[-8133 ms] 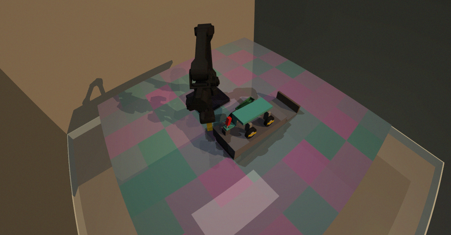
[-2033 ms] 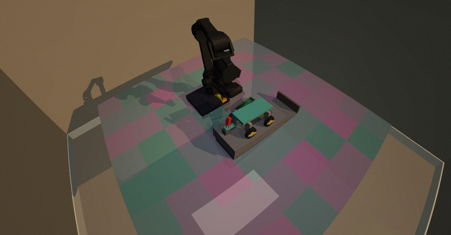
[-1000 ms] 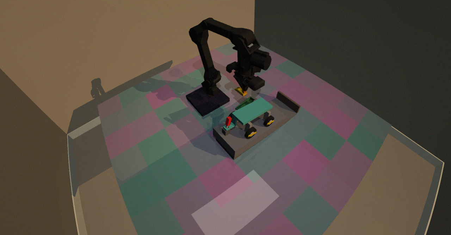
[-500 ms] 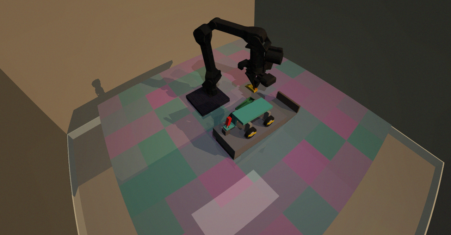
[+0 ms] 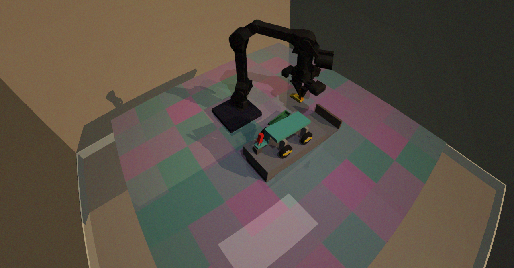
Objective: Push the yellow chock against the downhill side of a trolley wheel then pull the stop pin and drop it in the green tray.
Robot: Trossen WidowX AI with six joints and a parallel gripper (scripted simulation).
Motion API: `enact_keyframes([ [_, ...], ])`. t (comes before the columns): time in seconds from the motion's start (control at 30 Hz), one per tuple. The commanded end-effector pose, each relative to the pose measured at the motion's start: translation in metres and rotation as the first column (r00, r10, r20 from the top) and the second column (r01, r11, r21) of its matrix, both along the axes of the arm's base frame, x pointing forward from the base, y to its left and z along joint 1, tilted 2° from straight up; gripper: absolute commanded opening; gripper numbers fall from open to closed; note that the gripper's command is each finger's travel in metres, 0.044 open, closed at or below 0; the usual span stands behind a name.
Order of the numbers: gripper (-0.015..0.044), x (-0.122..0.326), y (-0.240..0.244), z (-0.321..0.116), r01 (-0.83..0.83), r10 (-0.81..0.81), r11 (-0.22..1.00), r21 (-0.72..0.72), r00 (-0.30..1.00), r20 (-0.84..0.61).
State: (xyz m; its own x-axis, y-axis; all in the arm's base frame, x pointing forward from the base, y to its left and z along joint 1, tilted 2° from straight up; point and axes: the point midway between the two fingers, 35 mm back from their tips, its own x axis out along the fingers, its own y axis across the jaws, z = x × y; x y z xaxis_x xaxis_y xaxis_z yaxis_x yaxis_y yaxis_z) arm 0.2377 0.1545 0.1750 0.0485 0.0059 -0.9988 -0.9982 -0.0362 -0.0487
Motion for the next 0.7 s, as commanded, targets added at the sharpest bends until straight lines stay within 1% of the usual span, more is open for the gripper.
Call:
enact_keyframes([
  [0.0, 0.0000, 0.0010, 0.0022, 0.0013, -0.104, 0.104, 0.995, -0.014, 0.995, 0.000],
  [0.17, 0.0000, 0.0011, 0.0028, 0.0013, -0.276, 0.275, 0.961, -0.033, 0.961, -0.011],
  [0.33, 0.0000, 0.0012, 0.0033, 0.0012, -0.441, 0.440, 0.896, -0.049, 0.898, -0.025],
  [0.5, 0.0000, 0.0013, 0.0038, 0.0012, -0.591, 0.590, 0.804, -0.062, 0.806, -0.041],
  [0.67, 0.0000, 0.0012, 0.0043, 0.0011, -0.724, 0.721, 0.687, -0.072, 0.690, -0.060],
])
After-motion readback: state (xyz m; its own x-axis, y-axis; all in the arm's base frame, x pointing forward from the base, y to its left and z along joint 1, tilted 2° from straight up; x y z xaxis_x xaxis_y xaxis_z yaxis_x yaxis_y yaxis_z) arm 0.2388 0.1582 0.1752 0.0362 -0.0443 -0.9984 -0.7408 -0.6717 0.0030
